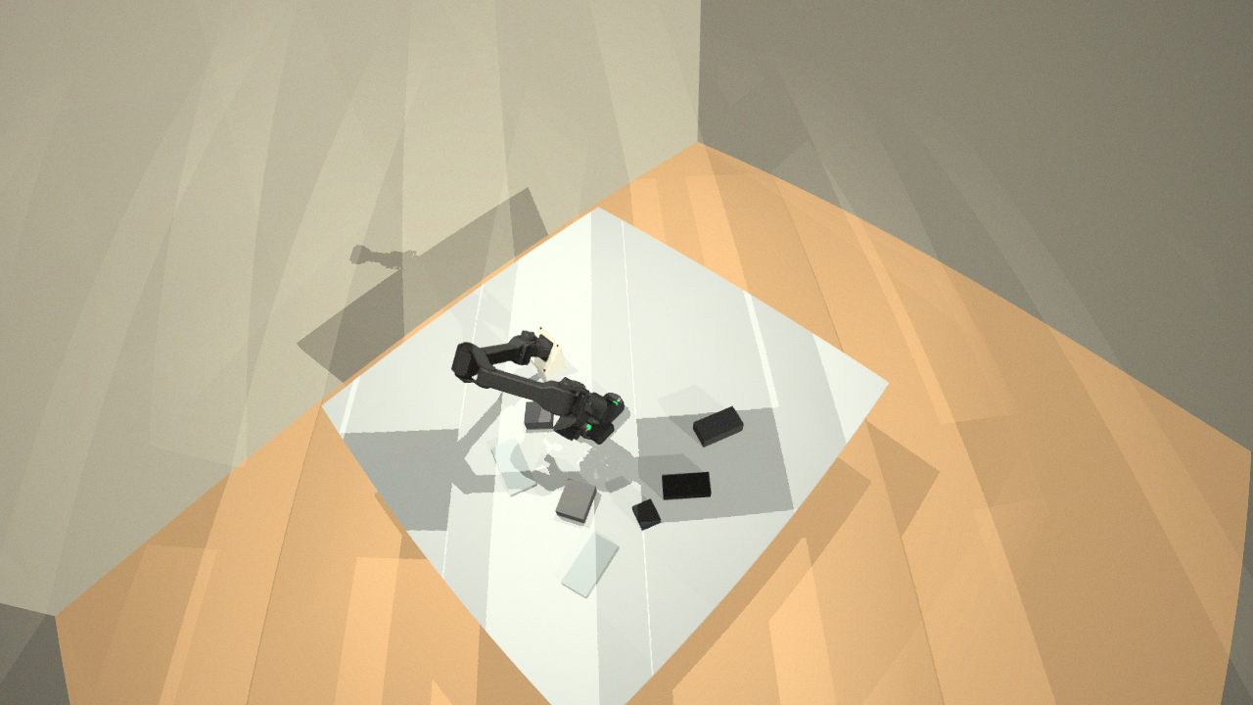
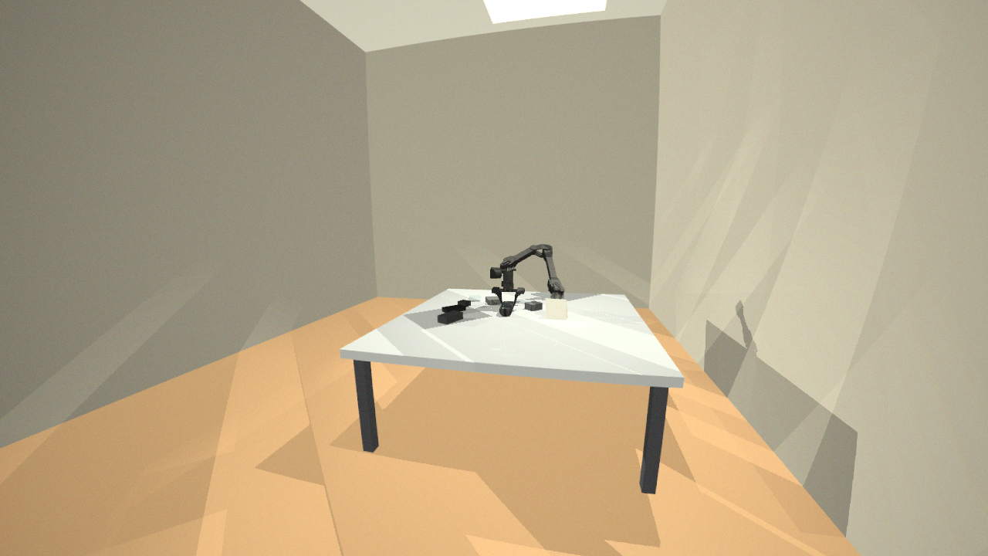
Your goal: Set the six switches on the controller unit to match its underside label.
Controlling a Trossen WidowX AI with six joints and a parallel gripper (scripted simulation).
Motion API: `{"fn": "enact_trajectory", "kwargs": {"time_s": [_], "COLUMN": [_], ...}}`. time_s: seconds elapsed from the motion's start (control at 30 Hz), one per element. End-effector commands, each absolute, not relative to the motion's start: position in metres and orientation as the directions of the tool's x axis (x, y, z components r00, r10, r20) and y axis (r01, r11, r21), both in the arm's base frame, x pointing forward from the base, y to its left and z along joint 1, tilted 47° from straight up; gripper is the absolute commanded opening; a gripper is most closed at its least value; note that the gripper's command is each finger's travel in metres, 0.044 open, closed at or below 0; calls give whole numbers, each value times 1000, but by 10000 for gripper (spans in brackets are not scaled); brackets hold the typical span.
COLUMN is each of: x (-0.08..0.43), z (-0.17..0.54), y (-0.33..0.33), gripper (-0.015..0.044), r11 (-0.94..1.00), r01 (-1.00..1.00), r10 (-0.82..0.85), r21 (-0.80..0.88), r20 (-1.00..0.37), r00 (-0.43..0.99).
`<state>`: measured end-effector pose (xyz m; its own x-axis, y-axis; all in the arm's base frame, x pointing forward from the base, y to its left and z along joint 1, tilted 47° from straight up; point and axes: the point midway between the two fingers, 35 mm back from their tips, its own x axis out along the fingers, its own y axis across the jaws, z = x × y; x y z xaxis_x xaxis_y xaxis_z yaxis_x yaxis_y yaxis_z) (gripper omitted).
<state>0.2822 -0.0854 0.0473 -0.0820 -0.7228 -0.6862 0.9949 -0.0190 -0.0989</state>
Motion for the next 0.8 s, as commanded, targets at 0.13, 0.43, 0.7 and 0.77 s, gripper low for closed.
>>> {"fn": "enact_trajectory", "kwargs": {"time_s": [0.13,0.43,0.7,0.77], "x": [282,282,282,283], "z": [45,45,45,43], "y": [-87,-87,-87,-77], "gripper": [338,440,440,440], "r11": [-12,-19,-19,-18], "r01": [994,995,995,995], "r10": [-724,-723,-723,-721], "r21": [-104,-99,-99,-99], "r20": [-685,-686,-686,-688], "r00": [-81,-82,-82,-81]}}
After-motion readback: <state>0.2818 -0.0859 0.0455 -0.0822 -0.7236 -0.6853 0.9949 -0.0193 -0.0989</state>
